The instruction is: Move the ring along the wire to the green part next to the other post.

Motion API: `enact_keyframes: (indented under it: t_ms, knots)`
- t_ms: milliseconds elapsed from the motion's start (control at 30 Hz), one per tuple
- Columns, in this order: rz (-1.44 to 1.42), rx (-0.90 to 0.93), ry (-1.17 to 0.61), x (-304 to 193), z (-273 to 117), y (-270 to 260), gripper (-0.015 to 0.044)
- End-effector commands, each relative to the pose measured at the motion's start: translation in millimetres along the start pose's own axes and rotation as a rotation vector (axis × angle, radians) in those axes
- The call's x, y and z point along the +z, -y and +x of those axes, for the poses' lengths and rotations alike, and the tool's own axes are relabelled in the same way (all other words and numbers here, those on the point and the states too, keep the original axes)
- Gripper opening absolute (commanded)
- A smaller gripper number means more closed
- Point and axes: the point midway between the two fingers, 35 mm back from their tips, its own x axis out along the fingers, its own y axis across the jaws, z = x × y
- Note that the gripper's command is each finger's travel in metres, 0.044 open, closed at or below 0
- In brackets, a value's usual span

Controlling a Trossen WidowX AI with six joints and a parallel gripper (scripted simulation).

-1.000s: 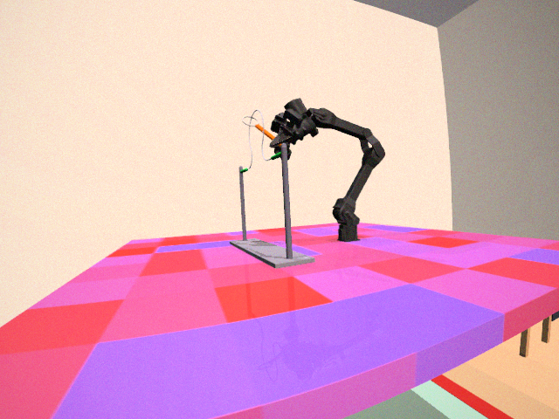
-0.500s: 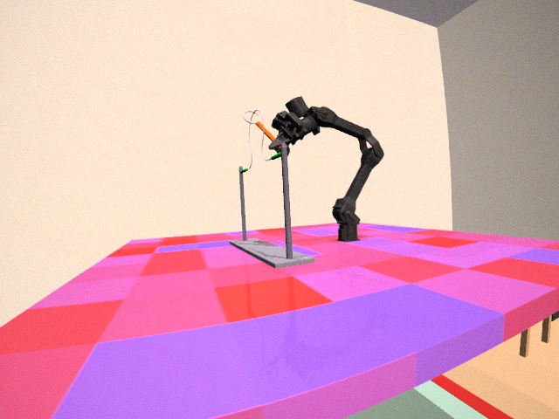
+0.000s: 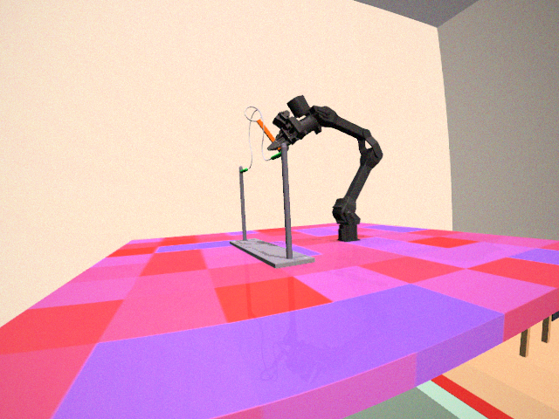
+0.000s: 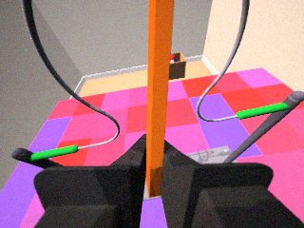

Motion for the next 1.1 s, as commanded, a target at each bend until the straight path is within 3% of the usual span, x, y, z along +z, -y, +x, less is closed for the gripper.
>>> enact_keyframes:
  t_ms: [0,1067]
  knots:
    - [-0.060,-0.034,0.006,-0.7,0.8,2.7,-0.0150]
    - [-0.443,-0.258,0.059,3.6,0.5,20.3,-0.0150]
